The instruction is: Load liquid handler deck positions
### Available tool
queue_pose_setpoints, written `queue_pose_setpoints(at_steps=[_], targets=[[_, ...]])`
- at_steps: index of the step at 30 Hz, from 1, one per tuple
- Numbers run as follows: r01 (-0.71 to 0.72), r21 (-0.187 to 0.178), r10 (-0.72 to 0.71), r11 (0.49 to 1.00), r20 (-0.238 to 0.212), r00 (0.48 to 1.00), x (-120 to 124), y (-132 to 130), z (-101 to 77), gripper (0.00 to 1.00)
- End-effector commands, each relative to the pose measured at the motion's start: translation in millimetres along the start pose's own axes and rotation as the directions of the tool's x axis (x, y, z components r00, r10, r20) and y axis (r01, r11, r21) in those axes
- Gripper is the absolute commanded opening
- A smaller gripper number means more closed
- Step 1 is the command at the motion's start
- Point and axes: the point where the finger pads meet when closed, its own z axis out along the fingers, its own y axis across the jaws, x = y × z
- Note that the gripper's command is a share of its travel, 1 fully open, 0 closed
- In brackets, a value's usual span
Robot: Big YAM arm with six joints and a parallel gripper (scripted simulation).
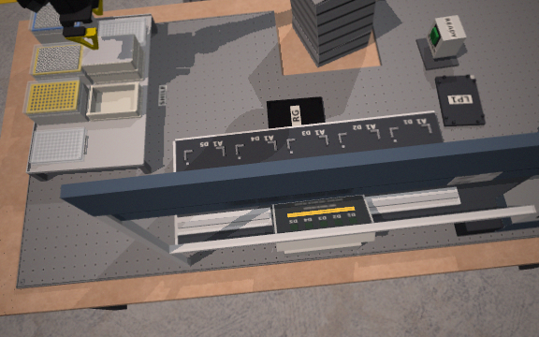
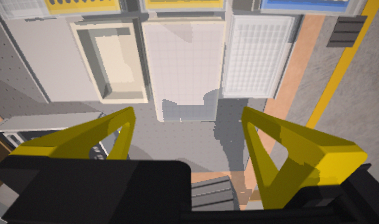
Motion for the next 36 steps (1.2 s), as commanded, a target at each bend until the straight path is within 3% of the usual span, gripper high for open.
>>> queue_pose_setpoints(at_steps=[1,10,13,15,16,19,23,26,28,36], targets=[[0.016,-0.011,-0.016,1.000,0.058,0.998,-18,6,-22.5,1.00],[0.016,-0.011,-0.016,1.000,0.058,0.998,-18,6,-22.5,1.00],[0.016,-0.012,-0.015,1.000,0.061,0.998,-12,-16,-26.0,1.00],[0.016,-0.012,-0.015,1.000,0.061,0.998,-12,-16,-26.0,1.00],[0.018,-0.016,-0.016,1.000,0.105,0.994,-33,-18,-41.8,1.00],[0.016,-0.010,-0.015,1.000,0.061,0.998,-12,-36,-25.8,1.00],[0.017,-0.009,-0.016,1.000,0.084,0.996,-22,-56,-31.9,1.00],[0.016,-0.007,-0.016,1.000,0.058,0.998,-12,-72,-25.9,1.00],[0.017,-0.006,-0.016,1.000,0.077,0.997,-21,-82,-31.5,1.00],[0.016,-0.002,-0.016,1.000,0.061,0.998,-20,-111,-22.3,1.00]])
